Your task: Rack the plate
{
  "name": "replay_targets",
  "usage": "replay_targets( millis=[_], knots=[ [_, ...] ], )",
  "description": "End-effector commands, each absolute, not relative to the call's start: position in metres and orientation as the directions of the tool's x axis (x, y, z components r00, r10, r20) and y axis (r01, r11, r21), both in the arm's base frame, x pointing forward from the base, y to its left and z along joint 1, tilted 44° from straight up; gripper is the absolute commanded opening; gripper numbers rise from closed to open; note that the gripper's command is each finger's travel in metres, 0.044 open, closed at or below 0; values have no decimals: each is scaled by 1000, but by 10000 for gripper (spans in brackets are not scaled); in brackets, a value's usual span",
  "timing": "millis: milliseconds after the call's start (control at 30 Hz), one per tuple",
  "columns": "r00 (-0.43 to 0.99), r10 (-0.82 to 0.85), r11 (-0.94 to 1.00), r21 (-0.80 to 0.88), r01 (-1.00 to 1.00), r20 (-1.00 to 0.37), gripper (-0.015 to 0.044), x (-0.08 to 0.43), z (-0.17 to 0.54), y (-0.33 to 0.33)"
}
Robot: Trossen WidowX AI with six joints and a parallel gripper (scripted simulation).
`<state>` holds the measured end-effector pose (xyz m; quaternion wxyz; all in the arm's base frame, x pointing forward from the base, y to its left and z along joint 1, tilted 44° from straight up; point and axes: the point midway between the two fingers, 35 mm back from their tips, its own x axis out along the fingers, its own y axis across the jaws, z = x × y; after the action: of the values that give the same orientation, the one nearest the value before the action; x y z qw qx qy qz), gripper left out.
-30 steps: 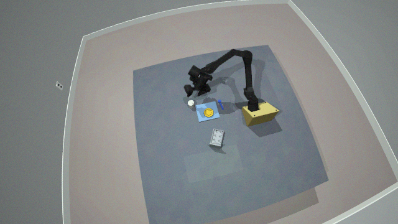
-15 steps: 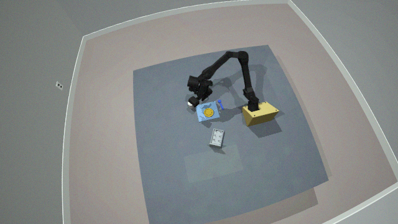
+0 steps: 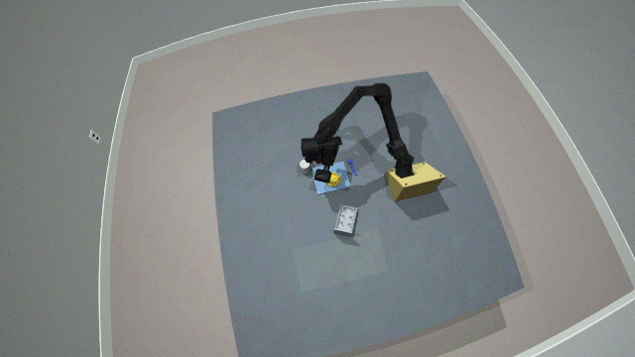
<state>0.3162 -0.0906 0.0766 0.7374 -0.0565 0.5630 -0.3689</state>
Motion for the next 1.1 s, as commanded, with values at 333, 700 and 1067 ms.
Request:
replay_targets(
  millis=[333, 700, 1067],
  knots=[
    [-22, -696, 714, -695, 86, -718, 400, 296, 63, -71],
    [-23, -697, 714, -696, 81, -717, 400, 296, 57, -76],
    [-23, -696, 714, -695, 81, -717, 400, 296, 44, -88]
  ],
)
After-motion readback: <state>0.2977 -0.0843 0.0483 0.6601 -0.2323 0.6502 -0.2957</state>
